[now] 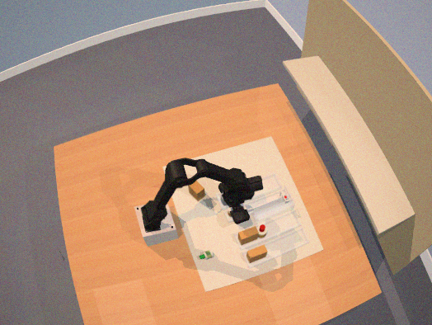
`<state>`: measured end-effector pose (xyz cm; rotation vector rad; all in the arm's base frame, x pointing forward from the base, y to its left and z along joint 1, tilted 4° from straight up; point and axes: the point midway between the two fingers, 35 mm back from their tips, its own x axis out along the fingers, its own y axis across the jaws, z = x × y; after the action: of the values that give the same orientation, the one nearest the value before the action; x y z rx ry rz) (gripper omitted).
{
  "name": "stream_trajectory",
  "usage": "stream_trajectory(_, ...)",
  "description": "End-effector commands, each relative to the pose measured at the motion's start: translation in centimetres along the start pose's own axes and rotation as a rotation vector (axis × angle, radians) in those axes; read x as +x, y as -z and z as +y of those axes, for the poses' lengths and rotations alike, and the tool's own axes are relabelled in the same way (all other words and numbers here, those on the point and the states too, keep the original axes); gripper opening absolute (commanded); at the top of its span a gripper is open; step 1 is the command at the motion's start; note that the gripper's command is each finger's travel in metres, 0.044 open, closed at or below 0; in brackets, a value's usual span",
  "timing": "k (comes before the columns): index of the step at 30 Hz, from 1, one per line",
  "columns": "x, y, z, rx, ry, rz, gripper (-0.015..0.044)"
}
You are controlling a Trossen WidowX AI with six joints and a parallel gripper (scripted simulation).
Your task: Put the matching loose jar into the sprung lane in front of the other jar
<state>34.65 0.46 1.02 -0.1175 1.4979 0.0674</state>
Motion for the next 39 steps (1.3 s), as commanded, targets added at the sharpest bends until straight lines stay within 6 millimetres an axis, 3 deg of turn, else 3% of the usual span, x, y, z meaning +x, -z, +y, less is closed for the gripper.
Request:
stream_trajectory(1, -0.2, -0.8, 0.0, 0.005, 0.001, -0.027, 0.0)
stream_trajectory(39, 1.1, -0.7, 0.0, 0.005, 0.001, -0.027, 0.0)
